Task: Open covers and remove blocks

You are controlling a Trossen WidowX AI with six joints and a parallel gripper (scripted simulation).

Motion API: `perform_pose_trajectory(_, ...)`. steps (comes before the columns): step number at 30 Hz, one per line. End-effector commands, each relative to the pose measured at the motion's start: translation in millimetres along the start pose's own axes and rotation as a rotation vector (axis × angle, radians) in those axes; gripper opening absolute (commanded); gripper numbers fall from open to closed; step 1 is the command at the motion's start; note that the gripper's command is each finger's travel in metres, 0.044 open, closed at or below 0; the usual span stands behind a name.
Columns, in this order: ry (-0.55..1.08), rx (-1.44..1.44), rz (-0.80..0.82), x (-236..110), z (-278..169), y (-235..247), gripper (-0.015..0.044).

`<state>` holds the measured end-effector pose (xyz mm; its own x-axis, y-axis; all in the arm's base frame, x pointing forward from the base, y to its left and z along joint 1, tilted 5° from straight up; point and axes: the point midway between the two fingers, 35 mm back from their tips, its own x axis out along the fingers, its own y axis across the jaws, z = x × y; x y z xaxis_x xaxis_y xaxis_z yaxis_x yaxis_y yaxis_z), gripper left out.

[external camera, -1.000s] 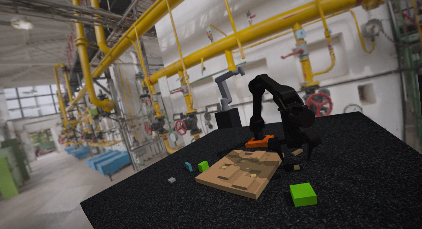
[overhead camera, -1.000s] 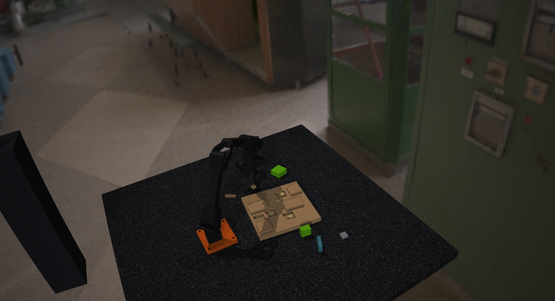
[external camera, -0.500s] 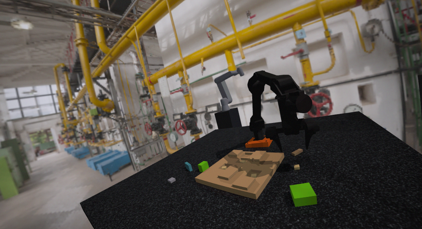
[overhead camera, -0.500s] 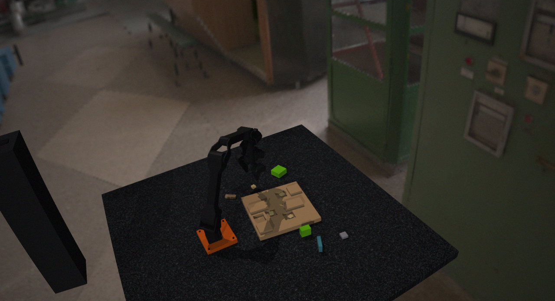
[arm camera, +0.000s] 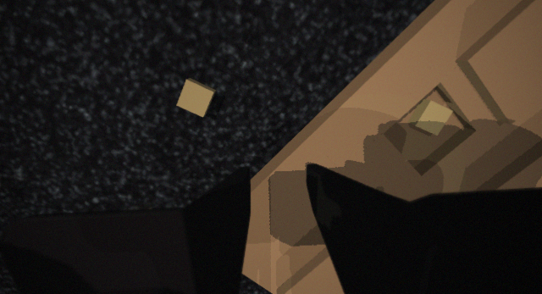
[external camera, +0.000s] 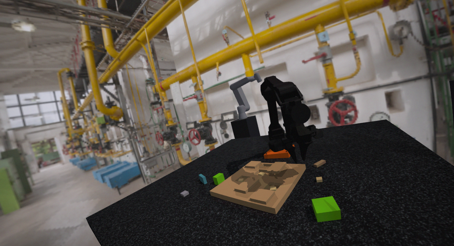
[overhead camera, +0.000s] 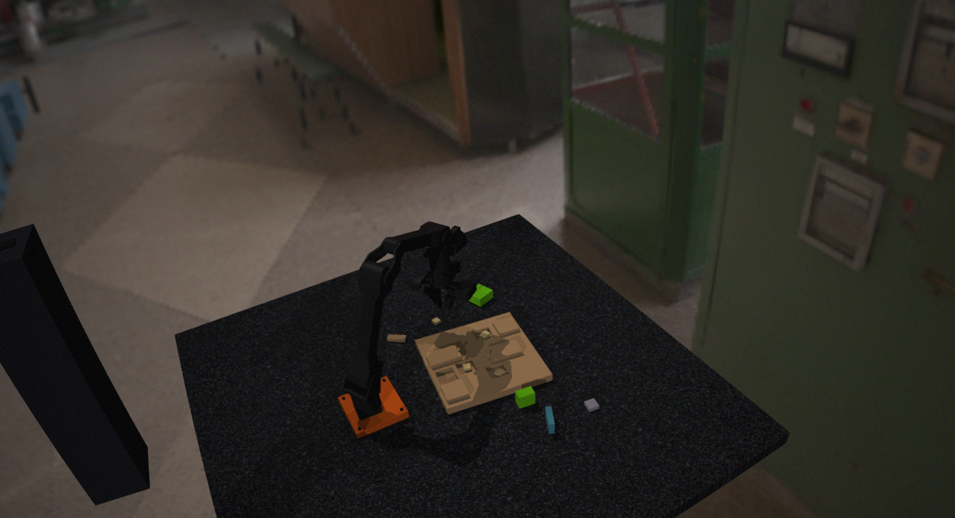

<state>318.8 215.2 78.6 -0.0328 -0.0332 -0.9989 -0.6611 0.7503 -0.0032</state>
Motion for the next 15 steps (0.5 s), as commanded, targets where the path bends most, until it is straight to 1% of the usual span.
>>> perform_pose_trajectory(1, -0.004, -0.122, -0.009, -3.7, -17.6, -27.0, 0.002)
perform_pose_trajectory(2, -0.004, -0.139, -0.009, -3.9, -21.1, -31.7, 0.0)
perform_pose_trajectory(15, 0.003, -0.378, -0.014, -3.7, -74.8, -84.3, 0.0)
